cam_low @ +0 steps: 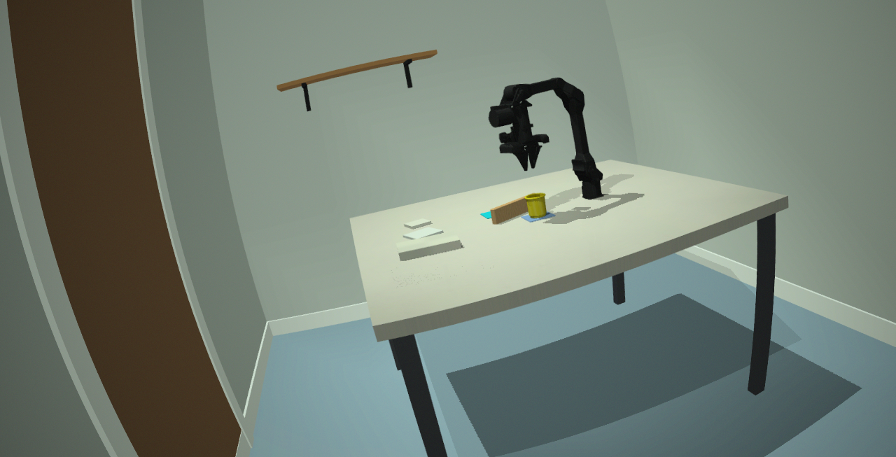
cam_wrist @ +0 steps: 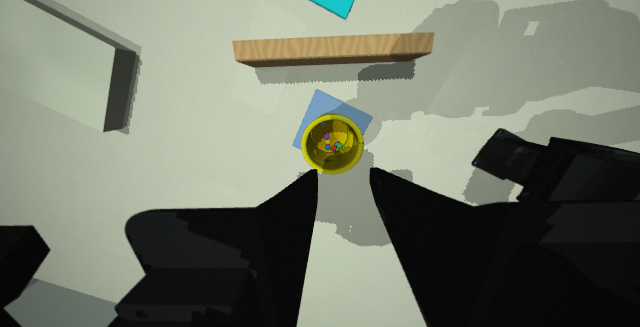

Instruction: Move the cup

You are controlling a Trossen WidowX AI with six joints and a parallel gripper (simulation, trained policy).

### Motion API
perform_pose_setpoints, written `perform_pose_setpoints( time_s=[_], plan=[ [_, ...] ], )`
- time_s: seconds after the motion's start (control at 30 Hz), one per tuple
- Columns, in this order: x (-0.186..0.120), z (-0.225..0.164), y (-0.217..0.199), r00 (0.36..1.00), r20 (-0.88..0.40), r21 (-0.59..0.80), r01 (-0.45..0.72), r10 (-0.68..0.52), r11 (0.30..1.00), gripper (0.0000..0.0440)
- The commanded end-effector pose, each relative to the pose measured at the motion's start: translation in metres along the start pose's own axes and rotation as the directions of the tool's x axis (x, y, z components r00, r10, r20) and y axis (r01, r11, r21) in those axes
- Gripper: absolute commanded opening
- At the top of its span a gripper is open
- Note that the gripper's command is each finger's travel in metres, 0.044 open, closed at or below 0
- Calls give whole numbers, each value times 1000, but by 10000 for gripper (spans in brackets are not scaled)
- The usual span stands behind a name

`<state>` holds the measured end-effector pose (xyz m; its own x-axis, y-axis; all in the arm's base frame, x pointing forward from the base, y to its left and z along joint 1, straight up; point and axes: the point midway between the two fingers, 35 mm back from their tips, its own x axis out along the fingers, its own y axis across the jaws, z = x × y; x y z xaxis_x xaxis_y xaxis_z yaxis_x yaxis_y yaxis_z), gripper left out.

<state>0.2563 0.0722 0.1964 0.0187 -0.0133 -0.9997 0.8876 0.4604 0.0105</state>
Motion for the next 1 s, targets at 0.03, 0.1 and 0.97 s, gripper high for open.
perform_pose_setpoints(
  time_s=[0.03, 0.1, 0.97],
  plan=[
    [11, 1, -4, 999, 5, 27, 48, -48, 998, 163],
    [16, 1, -5, 998, 6, 36, 62, -62, 997, 165],
    [78, -3, -17, 981, 20, 82, 193, -195, 978, 195]
  ],
)
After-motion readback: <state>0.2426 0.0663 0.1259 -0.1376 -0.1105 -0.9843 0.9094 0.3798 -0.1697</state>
